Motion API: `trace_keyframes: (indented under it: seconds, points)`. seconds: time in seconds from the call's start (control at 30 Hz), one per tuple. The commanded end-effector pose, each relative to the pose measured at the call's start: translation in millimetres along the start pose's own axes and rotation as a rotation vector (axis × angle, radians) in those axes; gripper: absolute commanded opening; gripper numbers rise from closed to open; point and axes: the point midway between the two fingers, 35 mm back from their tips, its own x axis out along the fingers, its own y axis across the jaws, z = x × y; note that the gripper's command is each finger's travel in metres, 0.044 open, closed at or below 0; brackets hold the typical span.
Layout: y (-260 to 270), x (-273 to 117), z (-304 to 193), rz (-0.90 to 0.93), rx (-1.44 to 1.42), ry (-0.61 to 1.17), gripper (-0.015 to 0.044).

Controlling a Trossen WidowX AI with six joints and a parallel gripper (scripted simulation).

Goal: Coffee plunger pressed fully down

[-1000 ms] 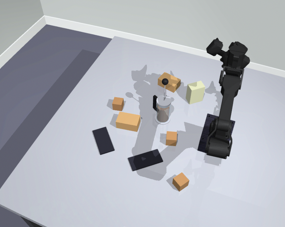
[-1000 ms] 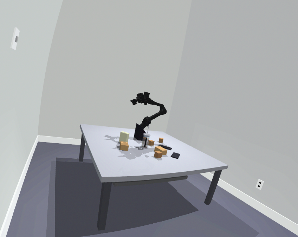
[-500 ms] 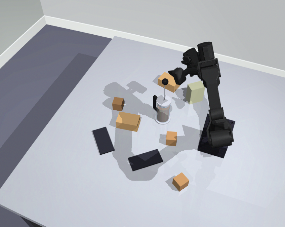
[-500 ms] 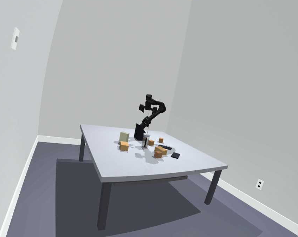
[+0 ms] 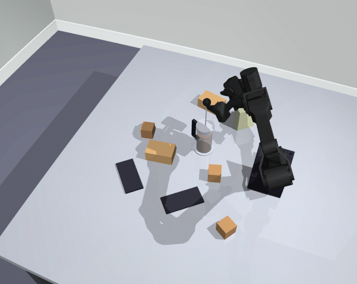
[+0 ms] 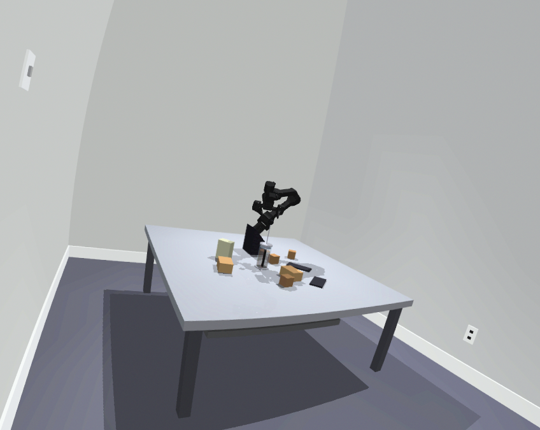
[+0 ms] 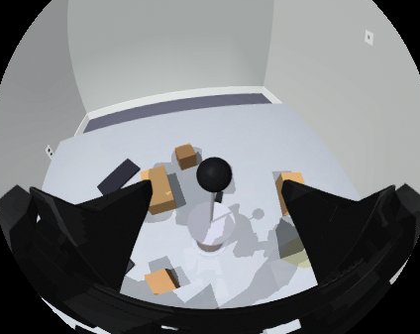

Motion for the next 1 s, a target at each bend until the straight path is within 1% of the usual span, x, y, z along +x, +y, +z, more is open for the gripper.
trace_keyframes:
  seconds: [0.0,0.8,0.97]
  points:
    - [1.2,4.5,-2.2,0.008,-0.003,-0.002,0.0440]
    - [1.9,41.0,-2.2,0.010,-0.003,-0.005,0.0440]
    - [1.9,41.0,-2.2,0.010,-0.003,-0.005,0.0309]
